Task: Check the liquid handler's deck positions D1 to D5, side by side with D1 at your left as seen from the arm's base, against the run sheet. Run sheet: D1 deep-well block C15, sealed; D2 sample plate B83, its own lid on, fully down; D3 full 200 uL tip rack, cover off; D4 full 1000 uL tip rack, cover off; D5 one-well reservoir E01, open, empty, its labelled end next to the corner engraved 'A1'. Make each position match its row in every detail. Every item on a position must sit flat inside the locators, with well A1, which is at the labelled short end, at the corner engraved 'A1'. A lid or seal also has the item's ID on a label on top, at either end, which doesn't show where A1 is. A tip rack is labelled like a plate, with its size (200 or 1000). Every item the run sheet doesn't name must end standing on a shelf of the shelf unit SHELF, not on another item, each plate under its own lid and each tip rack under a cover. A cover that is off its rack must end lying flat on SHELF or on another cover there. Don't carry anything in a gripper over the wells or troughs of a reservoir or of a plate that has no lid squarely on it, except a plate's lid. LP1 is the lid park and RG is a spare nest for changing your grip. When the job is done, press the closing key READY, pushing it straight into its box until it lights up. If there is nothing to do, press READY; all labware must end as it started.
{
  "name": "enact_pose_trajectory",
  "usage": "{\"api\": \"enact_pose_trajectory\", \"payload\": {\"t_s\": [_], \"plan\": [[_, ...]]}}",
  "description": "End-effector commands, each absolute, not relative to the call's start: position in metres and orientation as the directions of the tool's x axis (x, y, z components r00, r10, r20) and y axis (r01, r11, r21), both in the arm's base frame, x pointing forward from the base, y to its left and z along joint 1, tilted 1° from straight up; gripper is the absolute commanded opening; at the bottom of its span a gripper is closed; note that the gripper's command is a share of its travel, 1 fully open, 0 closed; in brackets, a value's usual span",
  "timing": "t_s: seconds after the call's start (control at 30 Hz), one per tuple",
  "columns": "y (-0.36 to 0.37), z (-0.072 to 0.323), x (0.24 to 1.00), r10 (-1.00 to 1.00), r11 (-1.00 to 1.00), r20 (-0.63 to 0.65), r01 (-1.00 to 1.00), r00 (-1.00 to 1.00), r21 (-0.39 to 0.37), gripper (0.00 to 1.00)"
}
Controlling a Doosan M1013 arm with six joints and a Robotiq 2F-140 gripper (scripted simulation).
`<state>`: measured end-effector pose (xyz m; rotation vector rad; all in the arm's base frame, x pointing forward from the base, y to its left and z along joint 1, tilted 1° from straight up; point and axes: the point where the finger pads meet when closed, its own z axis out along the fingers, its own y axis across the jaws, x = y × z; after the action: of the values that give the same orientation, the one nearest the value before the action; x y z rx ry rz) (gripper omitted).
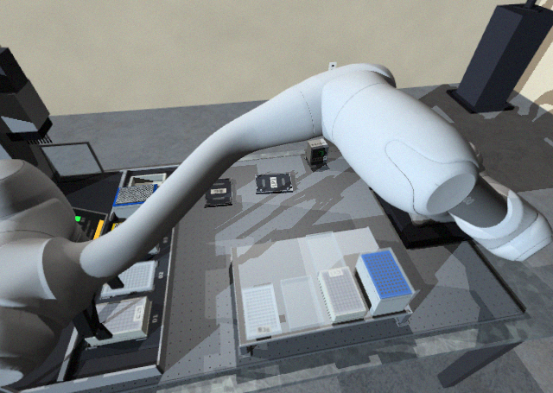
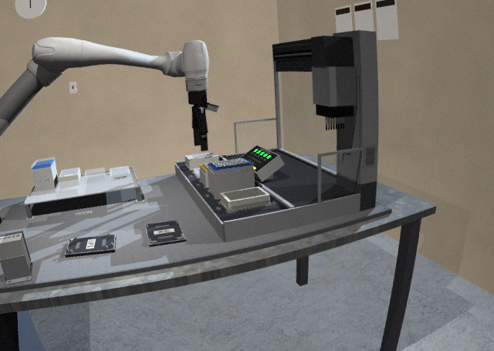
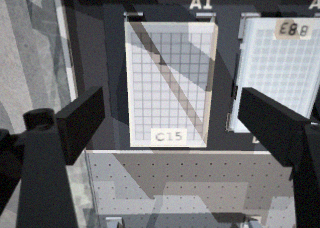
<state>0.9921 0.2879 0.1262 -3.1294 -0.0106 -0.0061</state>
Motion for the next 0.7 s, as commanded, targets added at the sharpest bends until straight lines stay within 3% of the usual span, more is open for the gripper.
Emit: {"api": "enact_pose_trajectory", "payload": {"t_s": [0.0, 0.67], "plan": [[0.288, 0.123, 0.992, 0.007, -1.0, 0.006, 0.007, 1.0, -0.013, 0.79], [0.289, 0.093, 0.993, 0.007, -1.0, 0.006, 0.007, 1.0, -0.013, 0.79]]}}
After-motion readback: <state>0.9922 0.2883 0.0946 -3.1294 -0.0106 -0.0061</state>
